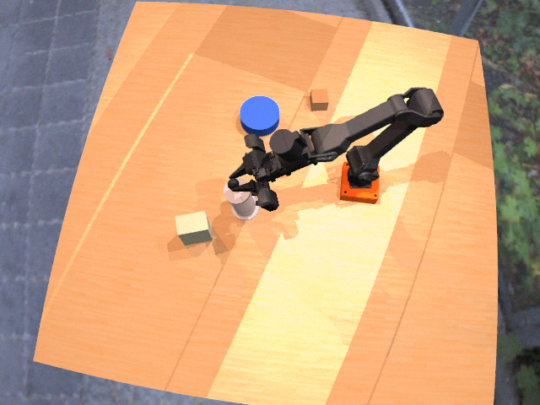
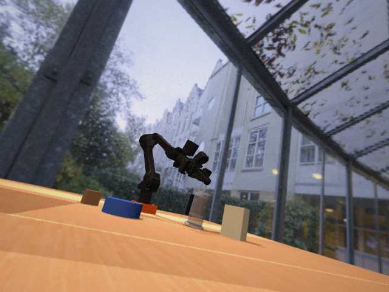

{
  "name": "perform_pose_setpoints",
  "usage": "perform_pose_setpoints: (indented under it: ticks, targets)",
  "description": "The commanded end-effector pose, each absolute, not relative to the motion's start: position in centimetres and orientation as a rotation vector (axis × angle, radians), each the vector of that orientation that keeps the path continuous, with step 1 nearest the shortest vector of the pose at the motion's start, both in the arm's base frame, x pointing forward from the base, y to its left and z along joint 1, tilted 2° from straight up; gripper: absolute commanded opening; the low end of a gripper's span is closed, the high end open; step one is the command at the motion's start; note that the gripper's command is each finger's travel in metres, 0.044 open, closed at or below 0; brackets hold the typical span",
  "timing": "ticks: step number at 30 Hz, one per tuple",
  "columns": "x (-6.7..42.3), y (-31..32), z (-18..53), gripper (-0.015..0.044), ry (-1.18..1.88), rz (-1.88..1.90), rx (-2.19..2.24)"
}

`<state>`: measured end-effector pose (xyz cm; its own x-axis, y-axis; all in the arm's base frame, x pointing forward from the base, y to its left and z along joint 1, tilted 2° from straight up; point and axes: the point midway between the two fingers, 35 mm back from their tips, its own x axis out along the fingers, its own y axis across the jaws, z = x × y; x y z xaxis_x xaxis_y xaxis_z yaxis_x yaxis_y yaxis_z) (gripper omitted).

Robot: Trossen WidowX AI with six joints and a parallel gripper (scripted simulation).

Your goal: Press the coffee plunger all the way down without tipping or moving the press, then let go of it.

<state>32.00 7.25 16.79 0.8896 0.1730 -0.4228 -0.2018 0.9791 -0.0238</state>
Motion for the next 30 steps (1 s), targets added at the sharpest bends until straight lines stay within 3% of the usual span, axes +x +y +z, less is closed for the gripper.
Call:
perform_pose_setpoints:
  ticks: [1, 30]
  targets:
    - [31.93, 7.17, 14.78, 0.0118, 0.49, 0.197, -0.082]
    - [32.56, 7.31, 15.1, 0.0118, 0.489, 0.197, -0.082]
